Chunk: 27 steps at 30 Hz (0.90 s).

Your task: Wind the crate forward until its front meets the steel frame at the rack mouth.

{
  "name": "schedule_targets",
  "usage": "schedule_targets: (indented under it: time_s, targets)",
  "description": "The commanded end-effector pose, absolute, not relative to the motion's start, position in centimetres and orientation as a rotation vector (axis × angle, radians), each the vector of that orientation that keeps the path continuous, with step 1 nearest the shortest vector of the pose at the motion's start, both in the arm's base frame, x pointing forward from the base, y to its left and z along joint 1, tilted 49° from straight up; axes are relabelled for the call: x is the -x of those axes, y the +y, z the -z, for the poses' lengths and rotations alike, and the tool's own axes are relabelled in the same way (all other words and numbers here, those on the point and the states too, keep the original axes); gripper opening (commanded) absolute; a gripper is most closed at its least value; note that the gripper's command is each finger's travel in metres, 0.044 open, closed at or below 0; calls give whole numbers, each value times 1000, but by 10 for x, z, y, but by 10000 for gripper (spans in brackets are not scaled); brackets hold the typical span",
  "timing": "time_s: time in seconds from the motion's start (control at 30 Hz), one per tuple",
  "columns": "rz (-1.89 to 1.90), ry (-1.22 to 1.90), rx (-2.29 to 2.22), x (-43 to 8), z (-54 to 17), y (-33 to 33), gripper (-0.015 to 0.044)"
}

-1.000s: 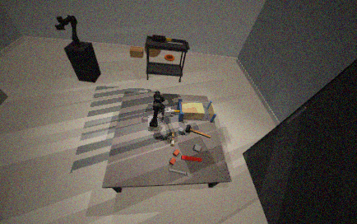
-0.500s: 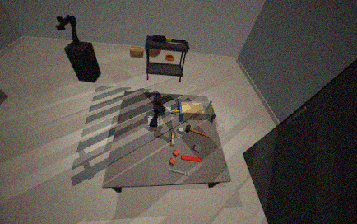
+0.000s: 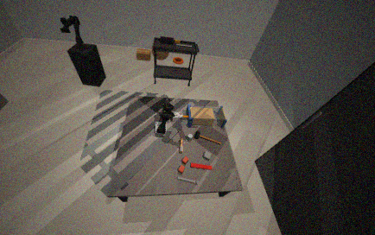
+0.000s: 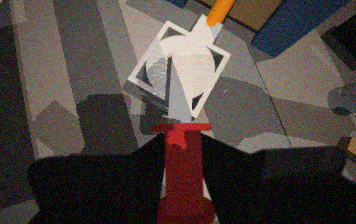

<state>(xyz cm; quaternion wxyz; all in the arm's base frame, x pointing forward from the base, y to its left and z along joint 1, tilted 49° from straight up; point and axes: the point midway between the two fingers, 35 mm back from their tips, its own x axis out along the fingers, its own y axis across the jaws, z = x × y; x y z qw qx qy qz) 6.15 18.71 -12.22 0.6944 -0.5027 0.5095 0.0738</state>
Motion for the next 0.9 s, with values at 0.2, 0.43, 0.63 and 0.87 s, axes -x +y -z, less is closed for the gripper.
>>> schedule_targets:
  time_s: [0.2, 0.43, 0.63, 0.87]
  targets:
    - [-135, 1124, 1148, -78, 108, 172, 0]
    - [-134, 1123, 1148, -84, 103, 169, 0]
    - [-134, 1123, 1149, -90, 100, 167, 0]
    - [-133, 1122, 1149, -98, 96, 166, 0]
